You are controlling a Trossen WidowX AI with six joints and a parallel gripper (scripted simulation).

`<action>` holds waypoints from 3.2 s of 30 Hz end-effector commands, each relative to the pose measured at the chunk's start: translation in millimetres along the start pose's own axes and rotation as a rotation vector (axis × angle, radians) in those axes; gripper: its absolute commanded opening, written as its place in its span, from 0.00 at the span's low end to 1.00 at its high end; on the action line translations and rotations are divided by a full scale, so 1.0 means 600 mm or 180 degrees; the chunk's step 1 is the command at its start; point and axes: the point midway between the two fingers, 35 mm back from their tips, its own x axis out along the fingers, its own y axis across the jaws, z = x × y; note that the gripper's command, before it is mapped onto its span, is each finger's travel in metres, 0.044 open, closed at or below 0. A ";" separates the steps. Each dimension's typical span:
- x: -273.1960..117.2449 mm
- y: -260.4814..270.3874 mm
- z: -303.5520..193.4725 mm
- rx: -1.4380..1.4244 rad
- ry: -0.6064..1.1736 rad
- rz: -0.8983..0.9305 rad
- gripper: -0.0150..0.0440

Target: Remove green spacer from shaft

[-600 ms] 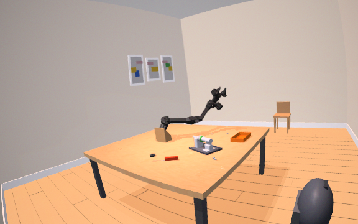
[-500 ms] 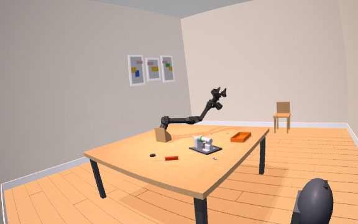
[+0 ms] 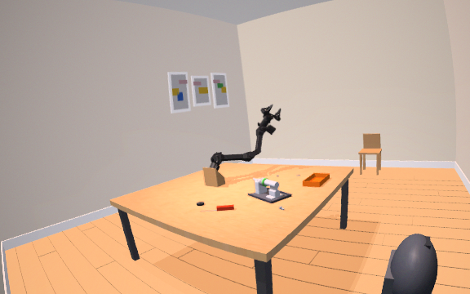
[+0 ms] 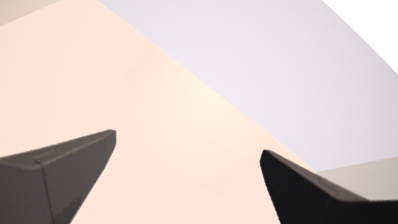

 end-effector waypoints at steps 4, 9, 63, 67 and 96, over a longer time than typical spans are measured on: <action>-0.022 -0.106 0.117 -0.0397 -0.0166 0.0091 1.00; -0.023 -0.206 0.167 -0.0698 -0.0224 0.0076 1.00; -0.057 -0.655 -0.616 -0.4843 0.1820 0.1938 1.00; -0.113 -0.633 -0.691 -0.5216 0.1872 0.2505 1.00; -0.471 -0.517 -0.888 -0.6511 0.0696 0.5881 1.00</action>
